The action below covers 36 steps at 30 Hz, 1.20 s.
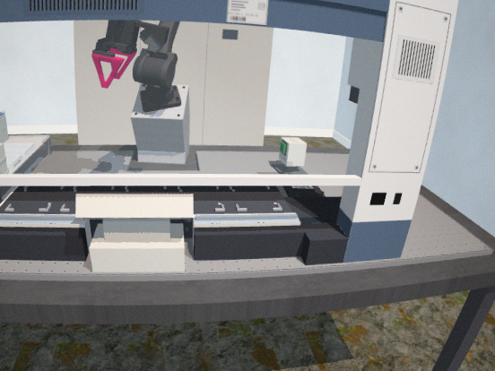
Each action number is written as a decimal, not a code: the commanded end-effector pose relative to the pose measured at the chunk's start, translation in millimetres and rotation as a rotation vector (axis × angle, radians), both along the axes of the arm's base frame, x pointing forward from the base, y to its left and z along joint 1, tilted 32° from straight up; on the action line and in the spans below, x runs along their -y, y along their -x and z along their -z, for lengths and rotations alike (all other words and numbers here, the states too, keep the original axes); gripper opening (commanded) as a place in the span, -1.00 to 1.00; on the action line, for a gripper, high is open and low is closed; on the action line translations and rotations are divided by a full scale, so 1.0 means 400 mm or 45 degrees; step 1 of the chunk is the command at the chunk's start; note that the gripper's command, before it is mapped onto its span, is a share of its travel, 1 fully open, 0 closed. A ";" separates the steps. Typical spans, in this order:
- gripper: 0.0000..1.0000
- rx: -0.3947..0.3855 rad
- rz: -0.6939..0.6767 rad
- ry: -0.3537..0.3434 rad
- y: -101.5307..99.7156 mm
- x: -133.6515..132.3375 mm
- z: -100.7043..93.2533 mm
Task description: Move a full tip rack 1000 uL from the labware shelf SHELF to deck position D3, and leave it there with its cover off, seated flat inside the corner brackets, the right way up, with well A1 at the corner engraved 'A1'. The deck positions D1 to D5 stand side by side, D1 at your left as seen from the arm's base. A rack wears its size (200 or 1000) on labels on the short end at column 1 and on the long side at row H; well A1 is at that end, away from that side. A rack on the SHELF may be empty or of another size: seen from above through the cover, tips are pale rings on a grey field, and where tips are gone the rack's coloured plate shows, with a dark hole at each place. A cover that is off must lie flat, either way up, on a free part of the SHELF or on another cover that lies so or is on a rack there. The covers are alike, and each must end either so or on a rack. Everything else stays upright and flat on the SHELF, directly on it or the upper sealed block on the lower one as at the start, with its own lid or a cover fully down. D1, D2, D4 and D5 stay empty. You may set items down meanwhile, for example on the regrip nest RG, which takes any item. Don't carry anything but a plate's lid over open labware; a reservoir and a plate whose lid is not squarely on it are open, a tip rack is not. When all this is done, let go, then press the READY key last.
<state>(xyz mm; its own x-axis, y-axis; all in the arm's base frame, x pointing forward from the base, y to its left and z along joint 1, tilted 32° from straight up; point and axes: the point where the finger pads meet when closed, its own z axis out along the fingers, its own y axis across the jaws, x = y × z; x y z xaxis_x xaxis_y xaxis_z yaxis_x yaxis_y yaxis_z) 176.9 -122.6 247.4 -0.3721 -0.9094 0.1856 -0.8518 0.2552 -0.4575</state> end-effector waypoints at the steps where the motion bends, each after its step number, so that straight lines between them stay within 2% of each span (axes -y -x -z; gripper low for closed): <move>1: 1.00 0.008 0.000 0.005 -0.001 0.001 -0.008; 17: 1.00 0.008 0.000 0.005 -0.001 0.001 -0.008; 32: 1.00 0.136 0.302 -0.200 0.073 -0.174 0.038; 36: 1.00 0.151 0.343 -0.227 0.081 -0.195 0.044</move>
<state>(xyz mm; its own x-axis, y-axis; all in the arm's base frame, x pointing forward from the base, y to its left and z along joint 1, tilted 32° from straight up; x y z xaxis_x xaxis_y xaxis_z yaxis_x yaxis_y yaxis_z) 149.5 -53.2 230.5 -0.5233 -0.8505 0.0533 -0.7604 0.4379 -0.4796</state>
